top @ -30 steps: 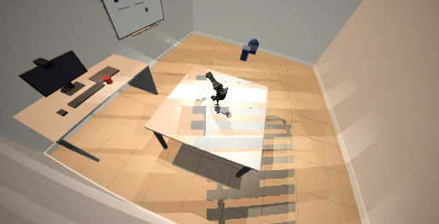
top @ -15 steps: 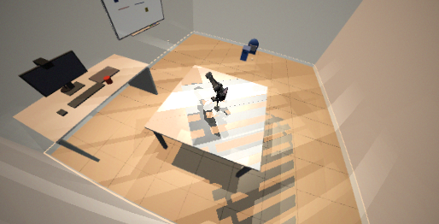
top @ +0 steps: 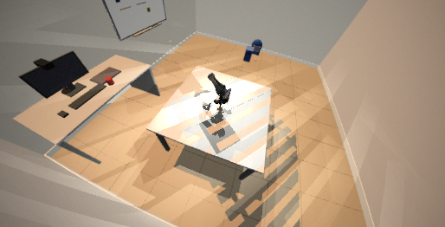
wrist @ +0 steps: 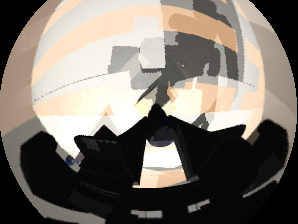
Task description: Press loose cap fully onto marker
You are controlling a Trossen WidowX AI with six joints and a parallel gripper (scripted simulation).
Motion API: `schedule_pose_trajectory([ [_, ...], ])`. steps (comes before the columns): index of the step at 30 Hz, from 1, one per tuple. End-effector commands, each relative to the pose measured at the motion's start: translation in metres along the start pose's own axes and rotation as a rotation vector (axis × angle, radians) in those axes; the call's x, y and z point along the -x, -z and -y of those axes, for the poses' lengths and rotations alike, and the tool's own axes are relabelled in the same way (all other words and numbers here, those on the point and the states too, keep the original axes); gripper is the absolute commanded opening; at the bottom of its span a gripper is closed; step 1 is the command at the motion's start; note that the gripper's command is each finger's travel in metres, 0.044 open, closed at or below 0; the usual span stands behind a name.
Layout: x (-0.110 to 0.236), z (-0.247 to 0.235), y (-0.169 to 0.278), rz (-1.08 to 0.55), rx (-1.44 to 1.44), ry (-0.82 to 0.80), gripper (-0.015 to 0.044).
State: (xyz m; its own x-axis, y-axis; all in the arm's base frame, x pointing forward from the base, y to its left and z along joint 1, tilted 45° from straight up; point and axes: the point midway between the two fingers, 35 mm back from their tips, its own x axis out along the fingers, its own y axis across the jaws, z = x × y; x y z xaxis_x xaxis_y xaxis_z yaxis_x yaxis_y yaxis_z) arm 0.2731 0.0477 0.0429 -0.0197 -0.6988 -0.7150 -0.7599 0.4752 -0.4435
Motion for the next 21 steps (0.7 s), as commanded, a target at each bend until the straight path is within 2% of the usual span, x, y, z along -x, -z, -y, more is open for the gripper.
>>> schedule_pose_trajectory([
  [1,-0.0099,0.001,0.0006,-0.005,0.002,0.005,0.0],
  [15,-0.0159,0.0011,0.0014,-0.005,0.002,0.006,0.0],
  [21,-0.0152,0.0006,0.001,-0.005,-0.002,0.001,0.0158],
])
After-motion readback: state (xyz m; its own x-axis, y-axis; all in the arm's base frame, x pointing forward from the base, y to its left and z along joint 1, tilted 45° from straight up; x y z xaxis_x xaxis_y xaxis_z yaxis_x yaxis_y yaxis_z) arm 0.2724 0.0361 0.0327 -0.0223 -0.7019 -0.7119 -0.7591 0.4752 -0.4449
